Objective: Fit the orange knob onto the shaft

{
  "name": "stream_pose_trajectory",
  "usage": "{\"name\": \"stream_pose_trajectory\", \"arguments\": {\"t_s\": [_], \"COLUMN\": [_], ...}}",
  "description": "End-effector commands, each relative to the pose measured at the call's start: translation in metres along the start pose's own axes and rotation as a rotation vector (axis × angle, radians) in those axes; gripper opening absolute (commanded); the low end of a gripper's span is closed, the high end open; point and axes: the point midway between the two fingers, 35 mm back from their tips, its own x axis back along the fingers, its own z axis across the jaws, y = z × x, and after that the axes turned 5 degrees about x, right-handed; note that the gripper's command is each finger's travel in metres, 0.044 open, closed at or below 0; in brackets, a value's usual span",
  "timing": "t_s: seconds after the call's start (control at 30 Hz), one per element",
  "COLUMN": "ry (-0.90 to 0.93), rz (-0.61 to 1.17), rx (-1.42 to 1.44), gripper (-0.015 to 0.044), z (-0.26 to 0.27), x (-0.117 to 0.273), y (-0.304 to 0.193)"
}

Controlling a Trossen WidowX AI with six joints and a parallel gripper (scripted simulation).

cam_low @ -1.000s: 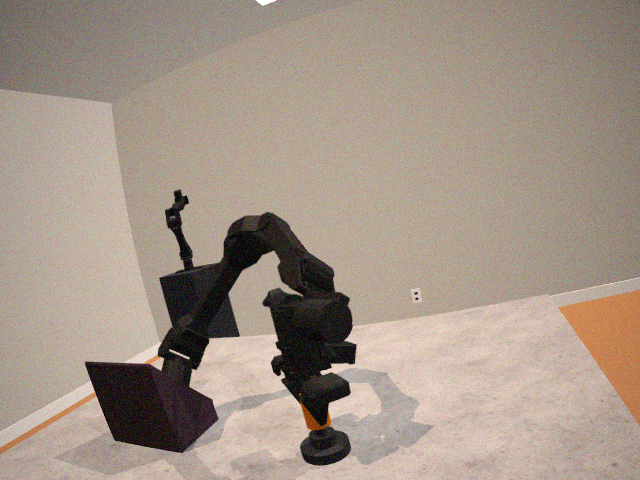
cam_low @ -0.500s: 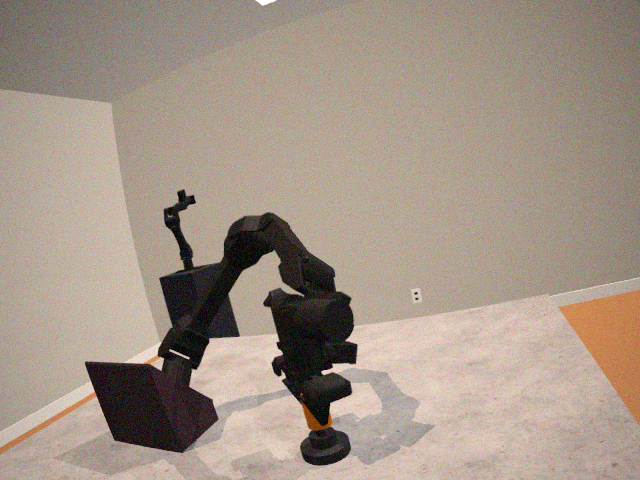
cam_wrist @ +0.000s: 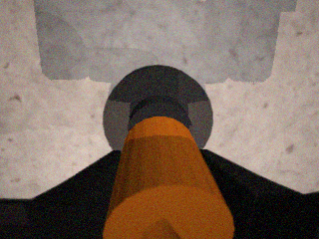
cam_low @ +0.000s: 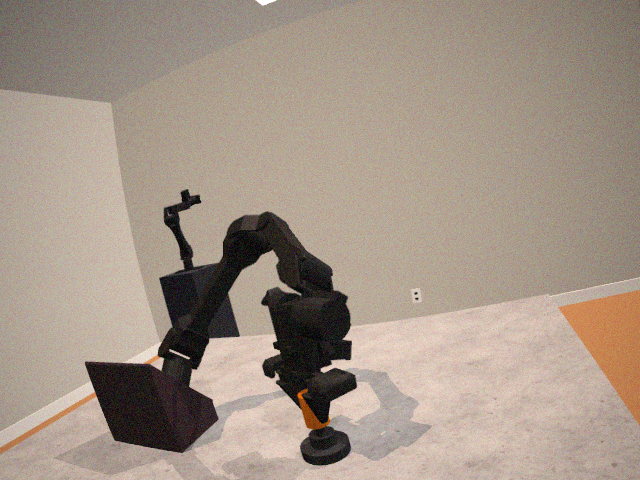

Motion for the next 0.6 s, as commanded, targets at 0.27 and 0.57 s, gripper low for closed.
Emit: {"name": "stream_pose_trajectory", "arguments": {"t_s": [0.27,0.57], "ry": [-0.002,-0.003], "rz": [0.001,0.001], "rx": [0.021,0.021], "gripper": [0.0,0.0], "z": [-0.0009,-0.002], "x": [-0.0034,0.0007], "y": [-0.0004,0.0005]}}
